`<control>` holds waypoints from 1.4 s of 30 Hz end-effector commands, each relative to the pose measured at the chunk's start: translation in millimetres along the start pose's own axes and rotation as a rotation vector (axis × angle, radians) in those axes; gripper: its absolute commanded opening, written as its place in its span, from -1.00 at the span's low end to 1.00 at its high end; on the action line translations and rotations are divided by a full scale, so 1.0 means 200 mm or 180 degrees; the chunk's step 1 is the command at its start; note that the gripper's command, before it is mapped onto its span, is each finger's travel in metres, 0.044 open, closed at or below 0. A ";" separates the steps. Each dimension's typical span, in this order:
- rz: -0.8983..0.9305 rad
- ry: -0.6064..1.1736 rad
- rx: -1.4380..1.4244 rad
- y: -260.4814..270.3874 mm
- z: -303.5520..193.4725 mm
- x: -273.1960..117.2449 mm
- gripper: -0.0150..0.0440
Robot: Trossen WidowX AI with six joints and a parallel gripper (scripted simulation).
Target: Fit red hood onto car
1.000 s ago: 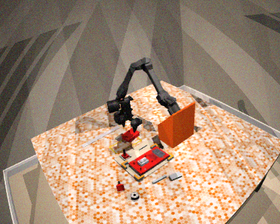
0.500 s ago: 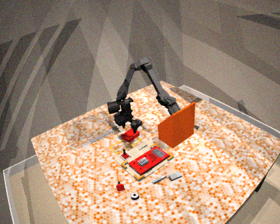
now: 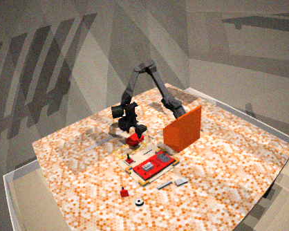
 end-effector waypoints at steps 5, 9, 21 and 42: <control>0.0014 0.0004 -0.0027 0.01 -0.01 0.03 1.00; 0.0012 0.0005 -0.0027 0.01 -0.01 0.04 1.00; 0.0010 0.0005 -0.0027 0.01 -0.01 0.06 1.00; 0.0010 0.0006 -0.0028 0.01 -0.01 0.12 1.00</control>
Point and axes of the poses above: the point midway between the two fingers, 35 mm back from their tips, its own x axis out along the fingers, its own y axis across the jaws, z = x × y, the point moved 9 cm from there along -x, back along the fingers, and after that the axes turned 4 degrees about -x, right-handed, at the moved point
